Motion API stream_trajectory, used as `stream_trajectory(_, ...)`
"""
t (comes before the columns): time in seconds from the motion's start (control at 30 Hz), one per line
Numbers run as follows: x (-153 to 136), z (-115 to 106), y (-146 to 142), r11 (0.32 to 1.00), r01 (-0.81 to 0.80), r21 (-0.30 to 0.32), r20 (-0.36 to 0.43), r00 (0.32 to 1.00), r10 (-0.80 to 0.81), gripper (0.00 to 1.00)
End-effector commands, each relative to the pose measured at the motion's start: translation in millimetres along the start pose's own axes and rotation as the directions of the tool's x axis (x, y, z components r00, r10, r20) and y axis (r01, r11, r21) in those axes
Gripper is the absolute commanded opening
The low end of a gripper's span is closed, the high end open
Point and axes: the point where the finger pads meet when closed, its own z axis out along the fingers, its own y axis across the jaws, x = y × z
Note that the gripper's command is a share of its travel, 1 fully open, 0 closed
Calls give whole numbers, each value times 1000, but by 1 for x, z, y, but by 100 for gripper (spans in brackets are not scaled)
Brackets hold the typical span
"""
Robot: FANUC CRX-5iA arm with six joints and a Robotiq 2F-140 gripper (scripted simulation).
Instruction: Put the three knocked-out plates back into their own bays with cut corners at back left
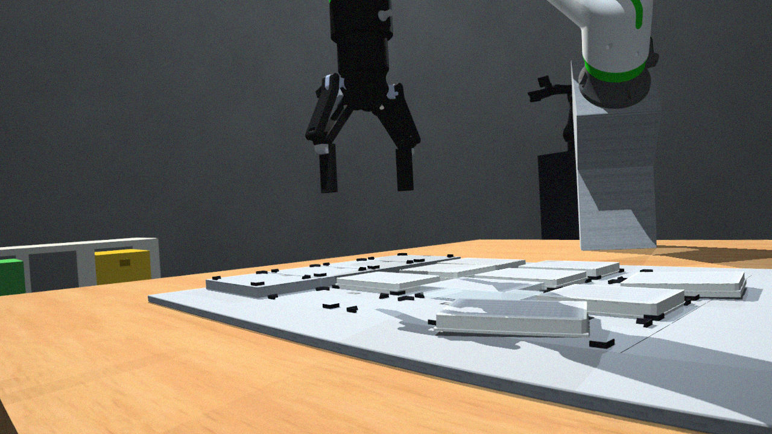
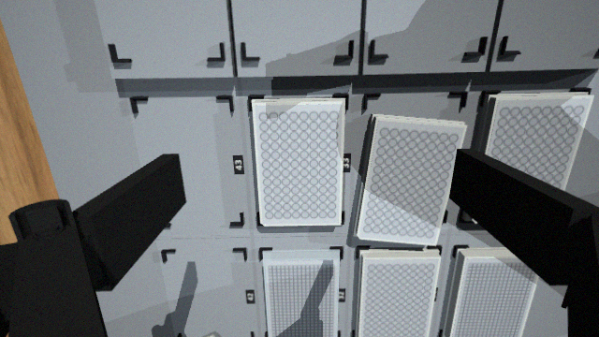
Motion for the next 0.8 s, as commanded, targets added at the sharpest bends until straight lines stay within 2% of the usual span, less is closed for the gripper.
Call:
stream_trajectory(0.0,0,-1,-1,1000,1,1,-1,1000,-1,100)
stream_trajectory(0.1,0,-1,-1,1000,1,1,-1,1000,-1,100)
stream_trajectory(0.37,-22,-1,-8,1000,1,1,-1,1000,-1,100)
stream_trajectory(0.77,-68,-1,-23,1000,1,1,-1,1000,-1,100)
